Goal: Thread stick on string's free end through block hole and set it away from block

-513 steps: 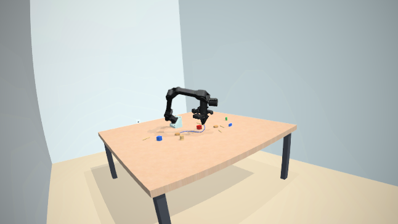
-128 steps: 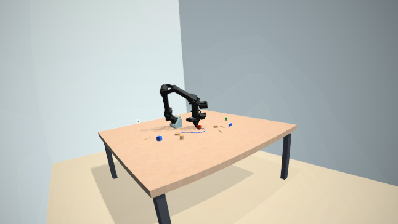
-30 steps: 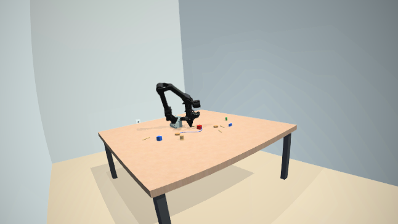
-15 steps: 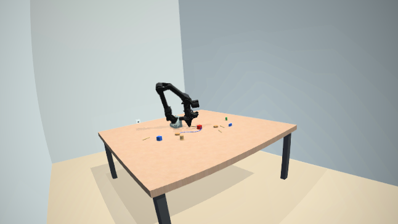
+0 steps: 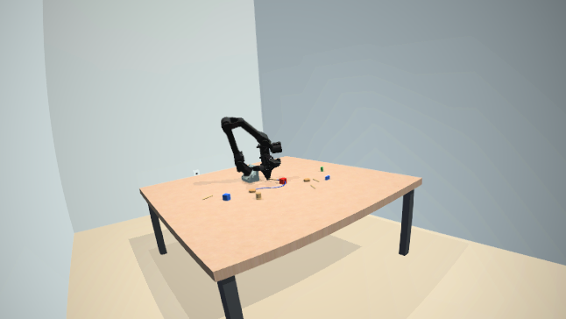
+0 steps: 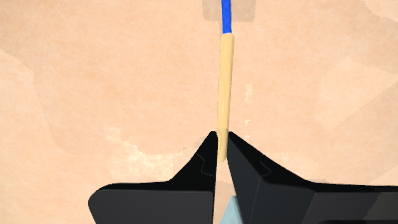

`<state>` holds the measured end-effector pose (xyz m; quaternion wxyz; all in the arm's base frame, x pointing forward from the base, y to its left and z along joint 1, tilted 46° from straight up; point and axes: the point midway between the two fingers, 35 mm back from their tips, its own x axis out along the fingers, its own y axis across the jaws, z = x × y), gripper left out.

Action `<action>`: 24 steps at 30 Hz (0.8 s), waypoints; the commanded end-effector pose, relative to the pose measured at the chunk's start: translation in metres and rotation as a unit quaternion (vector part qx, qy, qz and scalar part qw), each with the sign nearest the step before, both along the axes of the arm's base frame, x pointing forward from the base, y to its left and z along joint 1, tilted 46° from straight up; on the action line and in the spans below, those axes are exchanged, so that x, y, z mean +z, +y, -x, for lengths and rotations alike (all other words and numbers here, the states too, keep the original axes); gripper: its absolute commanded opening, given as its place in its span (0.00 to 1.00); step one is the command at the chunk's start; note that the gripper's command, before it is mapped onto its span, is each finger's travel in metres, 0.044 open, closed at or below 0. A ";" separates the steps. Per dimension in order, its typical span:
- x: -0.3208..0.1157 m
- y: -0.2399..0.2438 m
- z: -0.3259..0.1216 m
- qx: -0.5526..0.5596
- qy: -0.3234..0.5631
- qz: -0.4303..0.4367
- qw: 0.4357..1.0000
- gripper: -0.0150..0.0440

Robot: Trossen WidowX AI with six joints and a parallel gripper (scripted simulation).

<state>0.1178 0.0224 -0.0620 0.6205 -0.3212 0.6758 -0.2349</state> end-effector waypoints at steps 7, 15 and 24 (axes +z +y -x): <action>-0.007 -0.010 0.008 -0.005 0.002 -0.017 1.000 0.25; -0.007 -0.010 0.009 -0.005 0.002 -0.017 1.000 0.25; -0.007 -0.010 0.009 -0.005 0.002 -0.017 1.000 0.25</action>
